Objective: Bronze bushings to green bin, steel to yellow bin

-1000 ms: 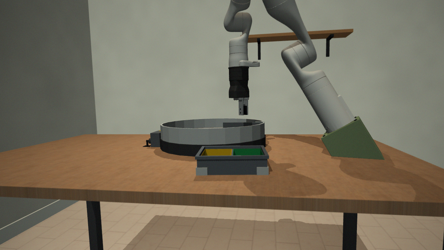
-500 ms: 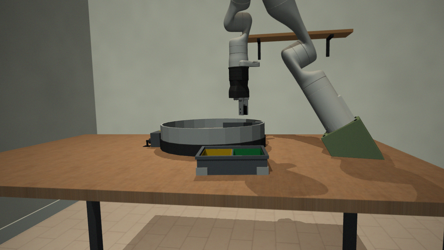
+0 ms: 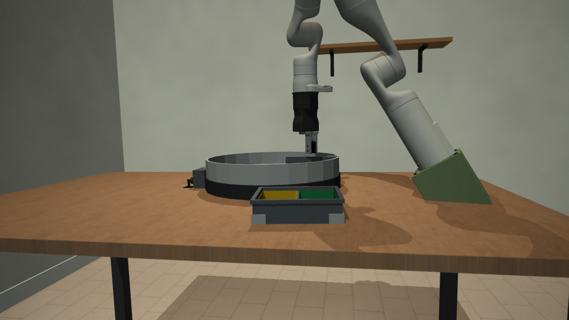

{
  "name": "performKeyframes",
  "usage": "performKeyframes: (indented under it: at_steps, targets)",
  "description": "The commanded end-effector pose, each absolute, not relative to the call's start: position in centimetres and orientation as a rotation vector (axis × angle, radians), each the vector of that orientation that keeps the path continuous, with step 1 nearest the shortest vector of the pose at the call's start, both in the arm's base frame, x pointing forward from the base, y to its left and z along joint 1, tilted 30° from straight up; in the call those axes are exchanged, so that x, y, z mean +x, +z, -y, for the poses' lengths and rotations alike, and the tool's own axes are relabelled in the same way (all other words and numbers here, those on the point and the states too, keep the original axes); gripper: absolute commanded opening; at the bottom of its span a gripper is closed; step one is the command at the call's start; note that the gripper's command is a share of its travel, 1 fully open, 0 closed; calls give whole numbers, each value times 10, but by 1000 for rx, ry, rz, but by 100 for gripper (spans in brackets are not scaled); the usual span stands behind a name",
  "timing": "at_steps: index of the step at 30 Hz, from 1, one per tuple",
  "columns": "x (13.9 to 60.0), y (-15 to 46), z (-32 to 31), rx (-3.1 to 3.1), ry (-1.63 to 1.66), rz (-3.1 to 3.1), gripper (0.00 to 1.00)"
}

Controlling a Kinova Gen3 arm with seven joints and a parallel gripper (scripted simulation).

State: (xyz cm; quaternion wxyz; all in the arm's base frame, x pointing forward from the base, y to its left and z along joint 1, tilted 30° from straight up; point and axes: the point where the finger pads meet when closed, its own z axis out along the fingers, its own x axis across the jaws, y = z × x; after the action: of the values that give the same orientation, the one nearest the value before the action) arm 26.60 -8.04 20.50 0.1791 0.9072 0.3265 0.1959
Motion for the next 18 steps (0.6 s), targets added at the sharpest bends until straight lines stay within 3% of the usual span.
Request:
performKeyframes:
  at_steps: [1,18]
  targets:
    - [268,197,81,2580,558,-919,40]
    - [276,182,84,2581,558,-918,40]
